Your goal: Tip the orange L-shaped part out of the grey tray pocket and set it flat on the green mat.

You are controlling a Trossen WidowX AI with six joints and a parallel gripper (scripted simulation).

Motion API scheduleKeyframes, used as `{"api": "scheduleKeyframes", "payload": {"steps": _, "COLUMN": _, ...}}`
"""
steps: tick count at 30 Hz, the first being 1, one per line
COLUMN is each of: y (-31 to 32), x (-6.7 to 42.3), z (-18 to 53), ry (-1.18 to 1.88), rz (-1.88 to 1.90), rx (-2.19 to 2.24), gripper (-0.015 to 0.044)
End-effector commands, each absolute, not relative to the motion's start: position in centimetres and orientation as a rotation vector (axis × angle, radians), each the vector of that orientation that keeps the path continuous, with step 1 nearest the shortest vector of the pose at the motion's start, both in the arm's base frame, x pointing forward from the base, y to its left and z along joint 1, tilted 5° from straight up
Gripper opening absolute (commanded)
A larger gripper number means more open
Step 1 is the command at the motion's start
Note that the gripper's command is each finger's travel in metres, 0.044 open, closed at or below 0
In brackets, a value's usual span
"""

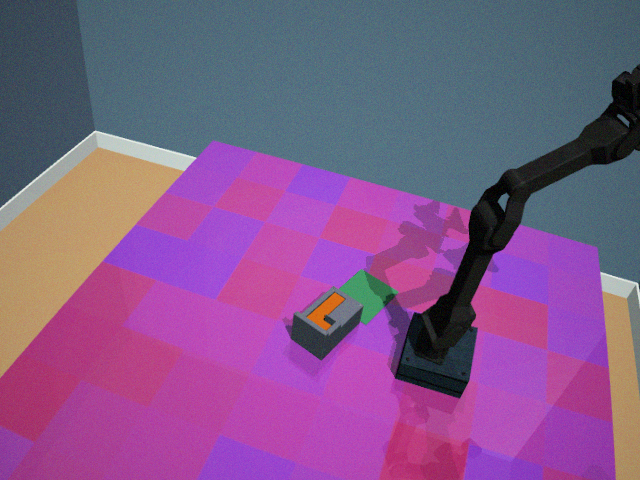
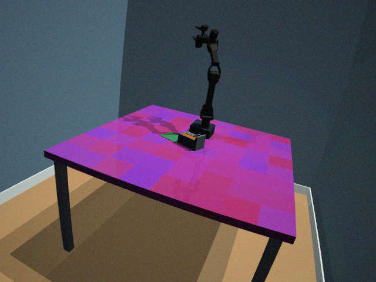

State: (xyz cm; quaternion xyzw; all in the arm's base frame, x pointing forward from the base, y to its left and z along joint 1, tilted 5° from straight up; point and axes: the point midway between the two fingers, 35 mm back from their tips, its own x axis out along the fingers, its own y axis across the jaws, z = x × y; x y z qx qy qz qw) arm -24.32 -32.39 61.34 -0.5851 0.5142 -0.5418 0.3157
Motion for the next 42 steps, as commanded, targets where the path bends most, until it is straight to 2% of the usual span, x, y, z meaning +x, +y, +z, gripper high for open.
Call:
{"api": "scheduleKeyframes", "payload": {"steps": 1, "y": -32.6, "x": -24.1, "z": 61.3, "ry": 1.347, "rz": -1.424, "rx": -1.542, "gripper": 0.0374}}
{"api": "scheduleKeyframes", "payload": {"steps": 8, "y": -35.7, "x": -19.8, "z": 60.0, "ry": 1.149, "rz": -1.397, "rx": -1.457, "gripper": 0.019}}
{"api": "scheduleKeyframes", "payload": {"steps": 9, "y": -36.6, "x": -18.7, "z": 59.3, "ry": 1.103, "rz": -1.383, "rx": -1.42, "gripper": 0.018}}
{"api": "scheduleKeyframes", "payload": {"steps": 17, "y": -41.9, "x": -7.2, "z": 53.8, "ry": 0.772, "rz": -1.212, "rx": -1.118, "gripper": 0.018}}
{"api": "scheduleKeyframes", "payload": {"steps": 25, "y": -43.1, "x": 5.4, "z": 47.6, "ry": 0.589, "rz": -0.995, "rx": -0.777, "gripper": 0.018}}
{"api": "scheduleKeyframes", "payload": {"steps": 33, "y": -39.0, "x": 18.1, "z": 41.5, "ry": 0.51, "rz": -0.718, "rx": -0.468, "gripper": 0.018}}
{"api": "scheduleKeyframes", "payload": {"steps": 42, "y": -29.6, "x": 29.1, "z": 34.0, "ry": 0.579, "rz": -0.442, "rx": -0.11, "gripper": 0.018}}
